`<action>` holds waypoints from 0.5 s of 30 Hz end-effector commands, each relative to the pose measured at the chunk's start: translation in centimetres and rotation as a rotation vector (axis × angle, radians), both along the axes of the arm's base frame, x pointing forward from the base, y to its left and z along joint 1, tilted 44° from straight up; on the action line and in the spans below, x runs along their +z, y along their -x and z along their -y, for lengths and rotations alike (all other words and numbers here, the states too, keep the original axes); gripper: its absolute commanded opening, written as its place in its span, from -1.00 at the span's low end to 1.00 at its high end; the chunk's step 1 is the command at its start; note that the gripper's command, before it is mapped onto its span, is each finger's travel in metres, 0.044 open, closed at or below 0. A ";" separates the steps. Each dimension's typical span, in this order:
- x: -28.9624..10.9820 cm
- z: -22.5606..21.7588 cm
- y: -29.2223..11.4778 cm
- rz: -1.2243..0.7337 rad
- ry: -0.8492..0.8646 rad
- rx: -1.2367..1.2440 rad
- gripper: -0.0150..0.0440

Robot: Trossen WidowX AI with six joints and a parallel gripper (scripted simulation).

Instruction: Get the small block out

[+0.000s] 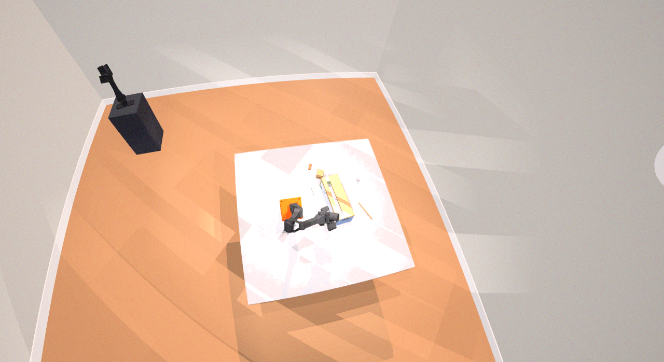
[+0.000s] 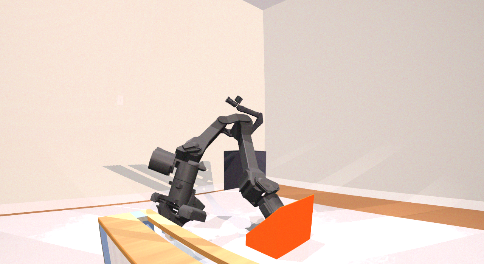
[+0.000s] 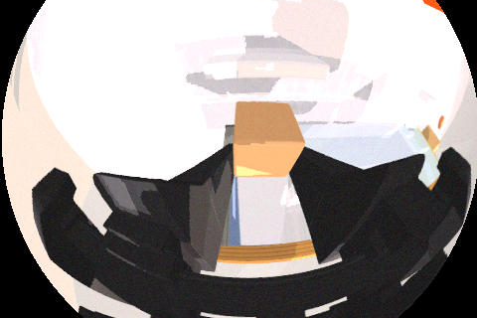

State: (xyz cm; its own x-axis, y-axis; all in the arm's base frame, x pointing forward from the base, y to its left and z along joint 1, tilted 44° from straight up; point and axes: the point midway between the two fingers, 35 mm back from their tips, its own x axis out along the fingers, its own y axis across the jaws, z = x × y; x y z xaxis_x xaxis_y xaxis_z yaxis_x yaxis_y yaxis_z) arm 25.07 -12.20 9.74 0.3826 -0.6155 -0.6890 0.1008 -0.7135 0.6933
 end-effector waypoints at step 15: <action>1.4 -1.6 0.2 -0.257 0.160 0.265 -0.49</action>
